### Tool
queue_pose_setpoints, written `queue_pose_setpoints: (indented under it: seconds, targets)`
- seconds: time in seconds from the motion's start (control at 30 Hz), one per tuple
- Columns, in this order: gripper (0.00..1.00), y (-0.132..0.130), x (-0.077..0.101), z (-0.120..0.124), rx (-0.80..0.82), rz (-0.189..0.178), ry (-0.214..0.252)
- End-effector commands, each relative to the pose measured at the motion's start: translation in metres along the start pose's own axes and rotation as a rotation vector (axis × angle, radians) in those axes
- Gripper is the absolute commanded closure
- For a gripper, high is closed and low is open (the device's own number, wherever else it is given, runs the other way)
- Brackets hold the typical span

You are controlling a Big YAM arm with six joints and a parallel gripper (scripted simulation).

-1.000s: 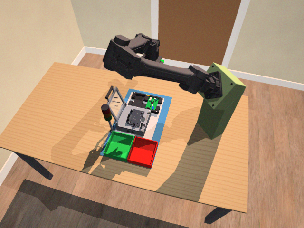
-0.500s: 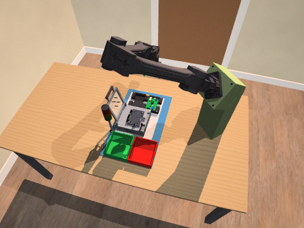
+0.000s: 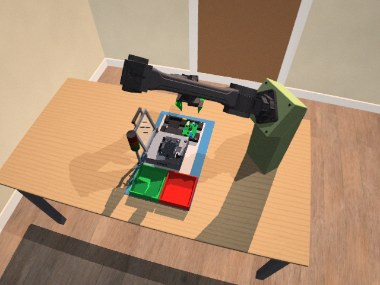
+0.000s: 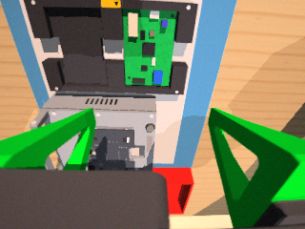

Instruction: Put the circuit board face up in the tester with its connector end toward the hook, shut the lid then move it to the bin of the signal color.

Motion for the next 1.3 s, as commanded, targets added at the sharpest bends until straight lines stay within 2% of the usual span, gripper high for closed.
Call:
queue_pose_setpoints:
  seconds: [0.0, 0.13, 0.27, 0.37, 0.4, 0.47, 0.5, 0.63, 0.73, 0.83, 1.27]
  targets:
    - [0.08, 0.002, -0.034, -0.001, -0.049, -0.016, 0.003]
    - [0.08, 0.001, -0.068, -0.001, -0.05, -0.016, 0.004]
    - [0.08, 0.001, -0.093, -0.001, -0.05, -0.016, 0.004]
    - [0.08, 0.001, -0.098, 0.0, -0.05, -0.016, 0.004]
    - [0.08, 0.006, -0.091, -0.015, -0.072, -0.04, -0.014]
    - [0.08, 0.001, -0.109, 0.0, -0.051, -0.015, 0.004]
    - [0.08, 0.001, -0.111, 0.0, -0.051, -0.015, 0.004]
    - [0.08, -0.002, -0.116, 0.0, -0.054, -0.012, 0.004]
    - [0.08, -0.002, -0.106, -0.013, -0.081, -0.027, -0.014]
    - [0.08, -0.003, -0.11, -0.007, -0.071, -0.017, -0.006]
    - [0.08, -0.003, -0.11, -0.007, -0.062, -0.017, -0.005]
Point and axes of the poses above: the point where the finger pads meet when closed, its own x axis back along the fingers, its own y axis across the jaws, z = x × y, the point moved 4 cm from there along x, back along the fingers, and after that the axes turned 10 degrees about -x, right-handed, at the moved point
